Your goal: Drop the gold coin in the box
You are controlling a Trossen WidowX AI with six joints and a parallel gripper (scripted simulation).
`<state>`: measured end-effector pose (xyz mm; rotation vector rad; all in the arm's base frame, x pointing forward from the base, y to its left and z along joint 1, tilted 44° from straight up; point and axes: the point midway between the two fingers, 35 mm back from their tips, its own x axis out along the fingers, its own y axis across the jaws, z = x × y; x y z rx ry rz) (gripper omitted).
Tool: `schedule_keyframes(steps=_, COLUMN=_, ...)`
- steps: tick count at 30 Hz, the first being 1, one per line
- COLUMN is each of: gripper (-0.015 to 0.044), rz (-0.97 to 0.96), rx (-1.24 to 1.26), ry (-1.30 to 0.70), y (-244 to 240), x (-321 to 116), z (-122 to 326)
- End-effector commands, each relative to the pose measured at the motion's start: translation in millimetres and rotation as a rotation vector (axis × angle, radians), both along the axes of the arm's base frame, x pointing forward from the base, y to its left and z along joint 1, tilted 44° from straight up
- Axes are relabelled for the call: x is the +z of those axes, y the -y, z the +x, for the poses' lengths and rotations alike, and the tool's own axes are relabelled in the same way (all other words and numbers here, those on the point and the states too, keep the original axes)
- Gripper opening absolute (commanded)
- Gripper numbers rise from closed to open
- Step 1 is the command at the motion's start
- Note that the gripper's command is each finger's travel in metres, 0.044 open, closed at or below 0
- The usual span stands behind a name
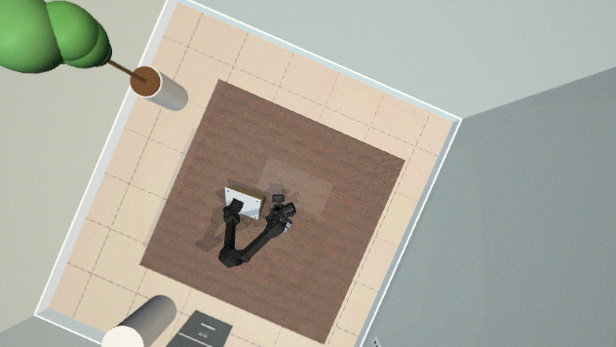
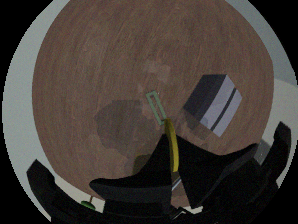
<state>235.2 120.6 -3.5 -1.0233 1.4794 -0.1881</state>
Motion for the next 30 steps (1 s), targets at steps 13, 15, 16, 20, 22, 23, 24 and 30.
schedule_keyframes(steps=13, gripper=0.0, rz=0.09, rx=-0.409, ry=0.375, y=2.5, x=2.1, z=-4.7)
schedule_keyframes(steps=15, gripper=0.0, rz=0.101, rx=-0.46, ry=0.422, y=2.8, x=2.3, z=-5.1)
schedule_keyframes(steps=16, gripper=0.0, rz=0.106, rx=-0.48, ry=0.441, y=3.0, x=2.4, z=-5.3)
schedule_keyframes(steps=20, gripper=0.0, rz=0.109, rx=-0.497, ry=0.457, y=3.1, x=2.5, z=-5.5)
schedule_keyframes(steps=22, gripper=0.0, rz=0.109, rx=-0.497, ry=0.457, y=3.1, x=2.5, z=-5.5)
schedule_keyframes(steps=23, gripper=0.0, rz=0.109, rx=-0.497, ry=0.457, y=3.1, x=2.5, z=-5.5)
schedule_keyframes(steps=24, gripper=0.0, rz=0.109, rx=-0.497, ry=0.457, y=3.2, x=2.7, z=-5.2)
schedule_keyframes(steps=30, gripper=0.0, rz=0.112, rx=-0.497, ry=0.455, y=8.0, x=10.0, z=3.8)
